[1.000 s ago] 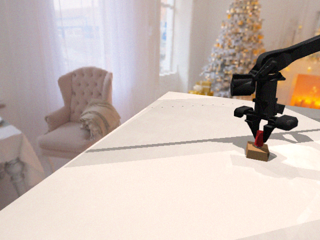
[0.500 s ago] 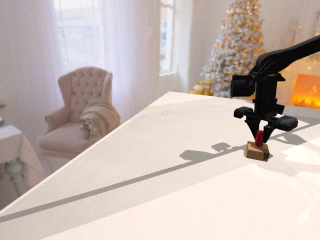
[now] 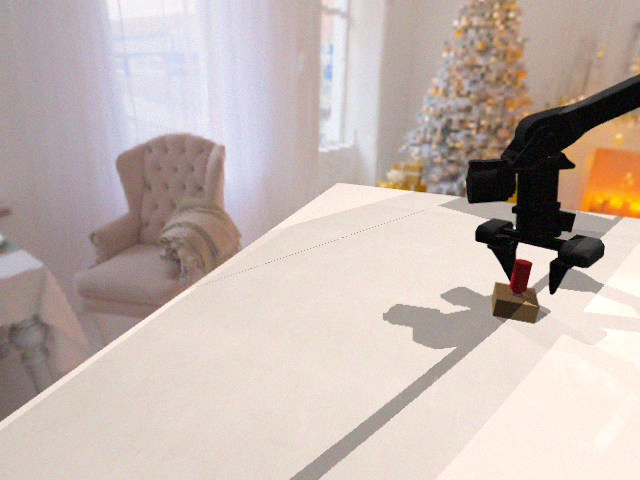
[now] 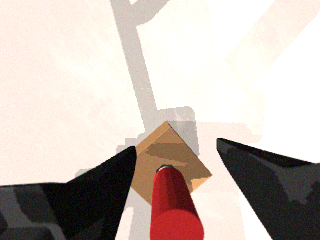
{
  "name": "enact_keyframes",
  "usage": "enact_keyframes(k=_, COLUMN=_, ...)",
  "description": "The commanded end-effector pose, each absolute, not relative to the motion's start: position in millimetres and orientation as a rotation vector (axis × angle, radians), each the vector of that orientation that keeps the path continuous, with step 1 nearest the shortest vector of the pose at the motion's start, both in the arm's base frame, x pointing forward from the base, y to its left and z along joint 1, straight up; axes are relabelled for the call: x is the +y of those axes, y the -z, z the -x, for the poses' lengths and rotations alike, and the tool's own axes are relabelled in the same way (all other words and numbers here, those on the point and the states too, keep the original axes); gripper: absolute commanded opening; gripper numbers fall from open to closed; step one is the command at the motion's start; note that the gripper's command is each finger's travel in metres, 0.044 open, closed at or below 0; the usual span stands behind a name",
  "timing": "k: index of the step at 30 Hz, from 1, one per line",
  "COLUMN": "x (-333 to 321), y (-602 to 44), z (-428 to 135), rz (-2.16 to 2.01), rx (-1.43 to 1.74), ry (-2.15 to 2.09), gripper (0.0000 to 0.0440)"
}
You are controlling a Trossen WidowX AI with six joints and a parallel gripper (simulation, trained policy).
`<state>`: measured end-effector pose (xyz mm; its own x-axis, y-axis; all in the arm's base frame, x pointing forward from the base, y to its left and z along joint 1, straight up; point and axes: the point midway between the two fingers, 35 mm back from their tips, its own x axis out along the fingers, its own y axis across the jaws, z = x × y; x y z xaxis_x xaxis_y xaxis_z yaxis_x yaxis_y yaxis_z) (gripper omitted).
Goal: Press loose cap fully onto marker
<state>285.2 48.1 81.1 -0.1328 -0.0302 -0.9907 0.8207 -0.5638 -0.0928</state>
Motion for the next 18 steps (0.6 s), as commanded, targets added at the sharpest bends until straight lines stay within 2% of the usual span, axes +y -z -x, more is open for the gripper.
enact_keyframes(k=1, x=47, y=-83, z=-282, rz=-1.511, rx=0.902, ry=1.742, gripper=0.0430)
enact_keyframes(k=2, x=47, y=-84, z=-282, rz=-1.517, rx=0.900, ry=1.734, gripper=0.0440)
enact_keyframes(k=18, x=48, y=-130, z=-292, rz=-1.609, rx=0.850, ry=1.606, gripper=0.0440)
